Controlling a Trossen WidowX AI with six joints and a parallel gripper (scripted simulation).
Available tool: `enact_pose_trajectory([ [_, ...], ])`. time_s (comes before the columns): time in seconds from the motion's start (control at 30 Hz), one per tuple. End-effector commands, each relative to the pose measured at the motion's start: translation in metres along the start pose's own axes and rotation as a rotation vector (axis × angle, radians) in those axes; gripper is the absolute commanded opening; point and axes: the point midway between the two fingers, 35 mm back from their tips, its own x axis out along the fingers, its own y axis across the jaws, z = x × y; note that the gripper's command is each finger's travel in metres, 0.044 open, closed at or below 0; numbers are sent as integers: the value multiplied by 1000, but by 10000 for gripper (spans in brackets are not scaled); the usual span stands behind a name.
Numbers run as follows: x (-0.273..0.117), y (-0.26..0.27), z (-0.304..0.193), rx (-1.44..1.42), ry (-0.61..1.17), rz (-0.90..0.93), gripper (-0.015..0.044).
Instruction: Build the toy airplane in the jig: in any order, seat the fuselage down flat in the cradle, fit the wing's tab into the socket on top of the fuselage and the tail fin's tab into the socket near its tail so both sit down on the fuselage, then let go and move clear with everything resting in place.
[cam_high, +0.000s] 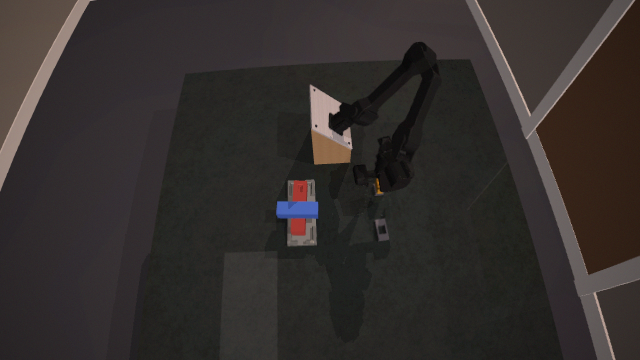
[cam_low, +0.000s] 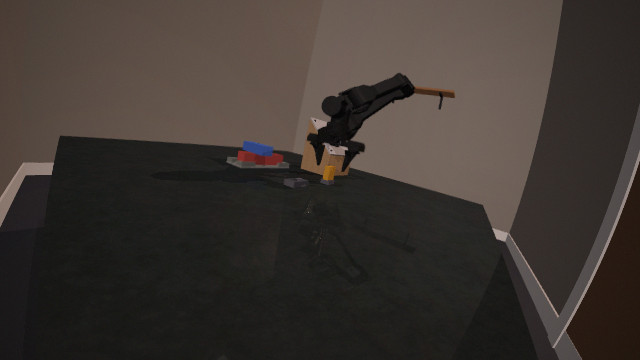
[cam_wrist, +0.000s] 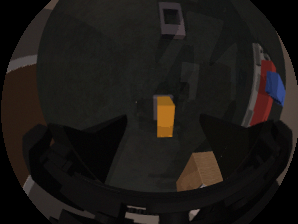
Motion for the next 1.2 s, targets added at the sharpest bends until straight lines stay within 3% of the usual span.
enact_pose_trajectory([
  [0.0,7,-3,-1,10,6,-7,440],
  [0.57,31,-1,-3,11,6,-2,440],
  [1.03,31,-1,-3,11,6,-2,72],
  [1.17,31,-1,-3,11,6,-2,46],
])
